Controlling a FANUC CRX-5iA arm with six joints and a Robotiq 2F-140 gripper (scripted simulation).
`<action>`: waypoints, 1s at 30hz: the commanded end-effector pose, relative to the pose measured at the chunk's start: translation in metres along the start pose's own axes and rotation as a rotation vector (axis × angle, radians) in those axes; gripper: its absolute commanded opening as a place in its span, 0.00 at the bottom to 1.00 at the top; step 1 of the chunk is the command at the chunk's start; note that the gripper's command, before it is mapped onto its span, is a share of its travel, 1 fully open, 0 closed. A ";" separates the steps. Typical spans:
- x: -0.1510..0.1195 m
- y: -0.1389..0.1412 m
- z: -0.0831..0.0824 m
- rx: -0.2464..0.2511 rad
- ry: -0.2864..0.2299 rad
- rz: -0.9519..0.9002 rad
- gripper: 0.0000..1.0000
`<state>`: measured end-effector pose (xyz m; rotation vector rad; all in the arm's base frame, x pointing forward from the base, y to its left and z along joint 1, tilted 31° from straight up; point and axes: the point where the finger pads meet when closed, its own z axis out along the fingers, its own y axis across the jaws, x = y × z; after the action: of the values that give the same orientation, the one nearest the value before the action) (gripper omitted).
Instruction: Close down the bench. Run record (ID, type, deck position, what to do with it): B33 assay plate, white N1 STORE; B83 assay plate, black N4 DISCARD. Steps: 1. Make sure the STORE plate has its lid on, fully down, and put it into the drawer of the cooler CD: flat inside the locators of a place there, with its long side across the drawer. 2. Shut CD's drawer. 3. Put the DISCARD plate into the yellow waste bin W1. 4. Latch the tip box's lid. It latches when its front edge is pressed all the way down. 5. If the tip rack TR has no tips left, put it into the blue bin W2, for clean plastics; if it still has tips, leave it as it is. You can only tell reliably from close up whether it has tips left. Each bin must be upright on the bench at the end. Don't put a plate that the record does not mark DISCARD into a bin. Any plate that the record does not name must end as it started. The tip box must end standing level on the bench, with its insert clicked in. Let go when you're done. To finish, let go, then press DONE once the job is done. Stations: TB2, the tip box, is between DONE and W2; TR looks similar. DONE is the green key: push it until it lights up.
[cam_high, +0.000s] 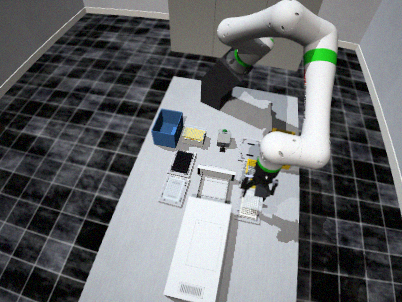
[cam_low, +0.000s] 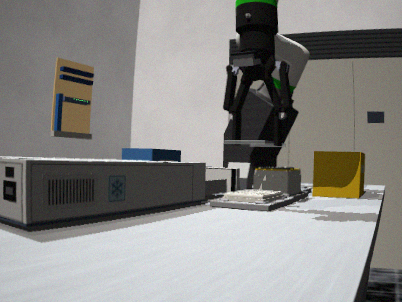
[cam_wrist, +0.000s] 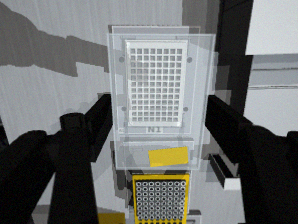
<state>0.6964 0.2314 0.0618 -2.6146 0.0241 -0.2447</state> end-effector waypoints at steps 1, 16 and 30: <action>0.001 0.000 0.002 0.000 0.002 0.000 0.10; 0.001 0.000 0.019 0.000 0.002 0.000 0.10; 0.001 0.000 0.035 0.000 0.002 0.000 0.10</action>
<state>0.7023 0.2492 0.0304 -2.6146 0.0241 -0.2442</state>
